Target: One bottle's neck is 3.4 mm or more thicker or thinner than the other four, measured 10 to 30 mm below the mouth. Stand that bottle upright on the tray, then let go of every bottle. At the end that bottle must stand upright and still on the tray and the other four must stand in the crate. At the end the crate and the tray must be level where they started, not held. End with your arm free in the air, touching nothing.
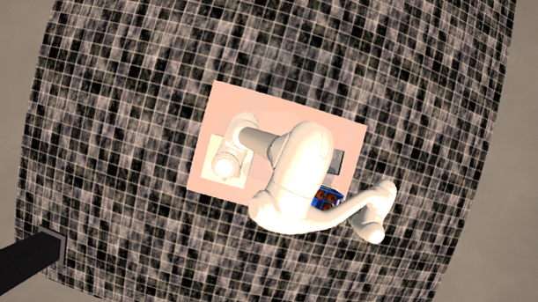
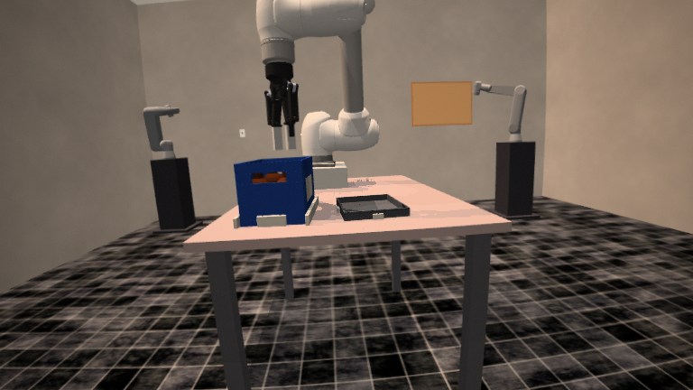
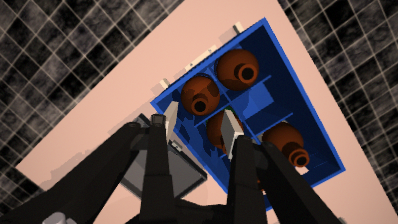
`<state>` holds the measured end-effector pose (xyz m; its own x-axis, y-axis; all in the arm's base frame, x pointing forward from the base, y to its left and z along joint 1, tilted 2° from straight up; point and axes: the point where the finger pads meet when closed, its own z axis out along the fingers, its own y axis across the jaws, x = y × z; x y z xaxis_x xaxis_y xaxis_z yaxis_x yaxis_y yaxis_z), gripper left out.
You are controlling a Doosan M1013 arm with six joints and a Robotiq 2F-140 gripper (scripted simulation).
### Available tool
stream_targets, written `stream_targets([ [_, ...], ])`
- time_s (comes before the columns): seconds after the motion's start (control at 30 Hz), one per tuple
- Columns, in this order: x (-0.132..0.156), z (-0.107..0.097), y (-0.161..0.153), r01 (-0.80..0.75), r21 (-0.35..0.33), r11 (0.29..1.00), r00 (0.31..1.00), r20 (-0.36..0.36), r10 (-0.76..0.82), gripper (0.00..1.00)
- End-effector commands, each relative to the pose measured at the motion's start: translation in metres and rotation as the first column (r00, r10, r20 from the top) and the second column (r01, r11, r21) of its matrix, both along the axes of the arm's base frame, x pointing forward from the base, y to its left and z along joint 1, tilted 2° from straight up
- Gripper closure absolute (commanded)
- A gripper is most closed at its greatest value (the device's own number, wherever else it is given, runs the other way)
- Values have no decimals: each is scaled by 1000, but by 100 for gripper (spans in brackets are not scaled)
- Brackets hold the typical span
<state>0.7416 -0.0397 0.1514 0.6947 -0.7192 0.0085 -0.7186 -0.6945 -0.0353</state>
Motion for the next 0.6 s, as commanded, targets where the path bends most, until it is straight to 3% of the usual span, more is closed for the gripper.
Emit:
stream_targets([
  [0.0, 0, -4, 0, 0, 0, 1000, 1000, 0, 0, 62],
  [0.57, 1, -19, 0, 0, 0, 1000, 1000, 0, 0, 62],
])
